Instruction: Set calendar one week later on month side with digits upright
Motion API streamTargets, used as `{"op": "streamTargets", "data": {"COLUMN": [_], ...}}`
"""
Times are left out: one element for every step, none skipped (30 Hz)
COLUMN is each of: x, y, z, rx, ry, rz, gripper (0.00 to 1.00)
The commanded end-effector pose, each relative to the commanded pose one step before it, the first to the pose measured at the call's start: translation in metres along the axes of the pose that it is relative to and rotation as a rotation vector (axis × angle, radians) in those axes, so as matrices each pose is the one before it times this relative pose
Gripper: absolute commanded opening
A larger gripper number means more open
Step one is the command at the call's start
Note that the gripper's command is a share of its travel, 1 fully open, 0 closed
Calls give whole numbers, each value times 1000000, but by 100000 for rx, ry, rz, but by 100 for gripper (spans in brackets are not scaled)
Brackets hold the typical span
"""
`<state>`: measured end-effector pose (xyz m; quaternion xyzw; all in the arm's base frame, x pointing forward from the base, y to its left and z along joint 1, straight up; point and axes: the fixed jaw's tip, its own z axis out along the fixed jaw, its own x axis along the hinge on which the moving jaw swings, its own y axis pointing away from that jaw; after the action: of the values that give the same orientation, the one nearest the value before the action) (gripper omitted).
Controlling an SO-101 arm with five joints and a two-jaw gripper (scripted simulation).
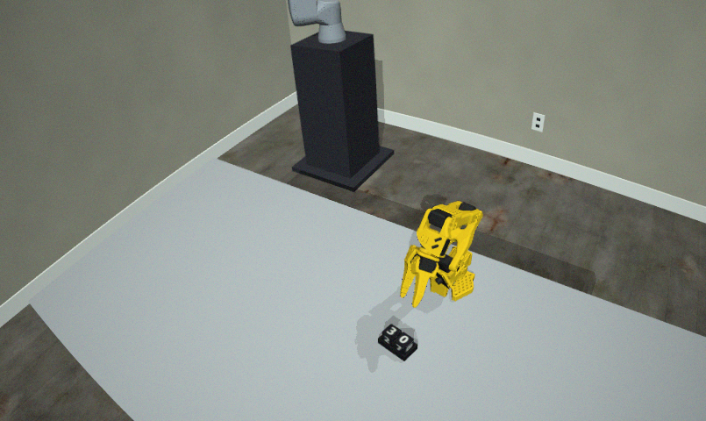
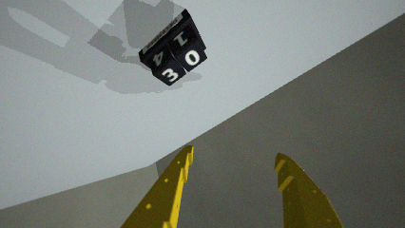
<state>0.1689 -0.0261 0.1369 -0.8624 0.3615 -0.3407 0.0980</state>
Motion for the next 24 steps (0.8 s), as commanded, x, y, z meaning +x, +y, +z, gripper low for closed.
{"op": "streamTargets", "data": {"x": [6685,0,0,314,316,322,315,316,307,293,287,275,254,238,227,204,186,168,0,0,156,131,118,99], "y": [-2791,0,0,102,73,37,10,-26,-46,-76,-96,-114,-130,-149,-155,-157,-162,-155,0,0,-153,-151,-135,-129], "z": [-5050,0,0,159,174,191,201,211,221,225,229,240,232,236,229,222,215,204,0,0,188,180,161,143], "rx": [-2201,0,0,-945,-961,-971,-974,-967,-959,-941,-921,-890,-854,-819,-772,-730,-678,-624,0,0,-573,-518,-463,-408], "ry": [-774,0,0,-503,-464,-418,-374,-329,-283,-238,-199,-158,-121,-89,-58,-36,-11,1,0,0,18,26,33,36], "rz": [19495,0,0,4676,4660,4617,4559,4478,4382,4261,4125,3972,3801,3617,3423,3210,2991,2762,0,0,2529,2289,2050,1805], "gripper": [35,35,35,35,35,35,35,35,35,35,35,35,35,35,35,35,35,35,35,35,35,35,35,35]}}
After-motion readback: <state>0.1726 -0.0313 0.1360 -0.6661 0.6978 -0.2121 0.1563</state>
